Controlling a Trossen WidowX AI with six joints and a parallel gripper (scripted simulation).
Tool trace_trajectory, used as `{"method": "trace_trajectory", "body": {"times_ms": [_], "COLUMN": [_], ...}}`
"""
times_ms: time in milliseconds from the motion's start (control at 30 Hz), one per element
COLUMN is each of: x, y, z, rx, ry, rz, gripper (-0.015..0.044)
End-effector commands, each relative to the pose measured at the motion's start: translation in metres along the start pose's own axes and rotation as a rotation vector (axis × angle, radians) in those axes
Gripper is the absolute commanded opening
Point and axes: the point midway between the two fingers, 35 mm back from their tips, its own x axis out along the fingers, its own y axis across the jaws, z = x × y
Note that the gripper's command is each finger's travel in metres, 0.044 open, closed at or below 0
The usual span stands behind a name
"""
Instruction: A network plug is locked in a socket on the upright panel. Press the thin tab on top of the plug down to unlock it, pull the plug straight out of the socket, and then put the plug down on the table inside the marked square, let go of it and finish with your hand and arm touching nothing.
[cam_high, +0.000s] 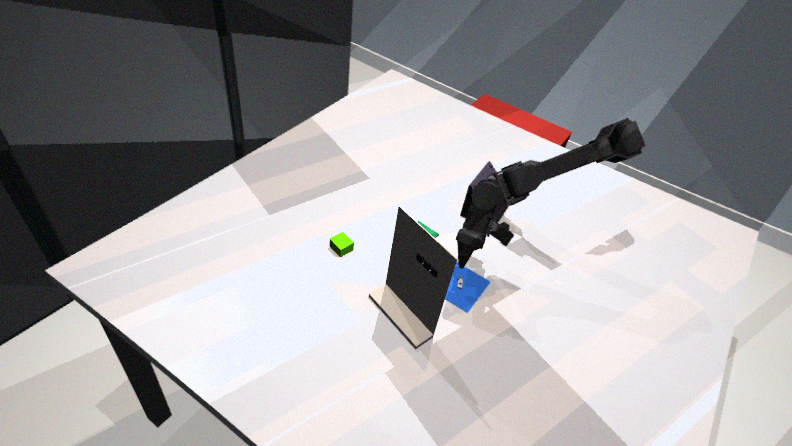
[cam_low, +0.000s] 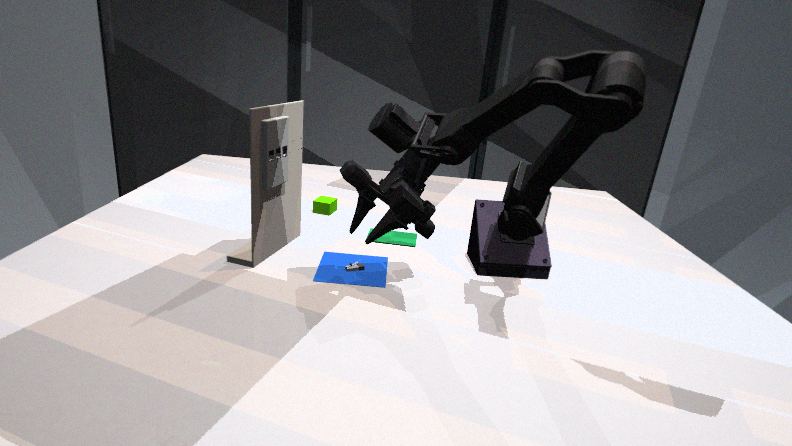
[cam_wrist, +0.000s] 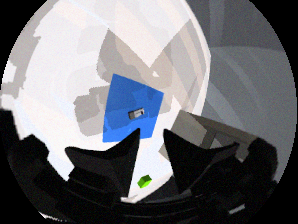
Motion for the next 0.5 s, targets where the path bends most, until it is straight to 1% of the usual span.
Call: {"method": "trace_trajectory", "body": {"times_ms": [0, 467], "x": [-0.004, -0.018], "y": [-0.003, -0.012], "z": [0.000, -0.001], "rx": [-0.004, -0.004], "ry": [-0.002, 0.000], "rz": [0.001, 0.004], "gripper": [0.0156, 0.0156]}}
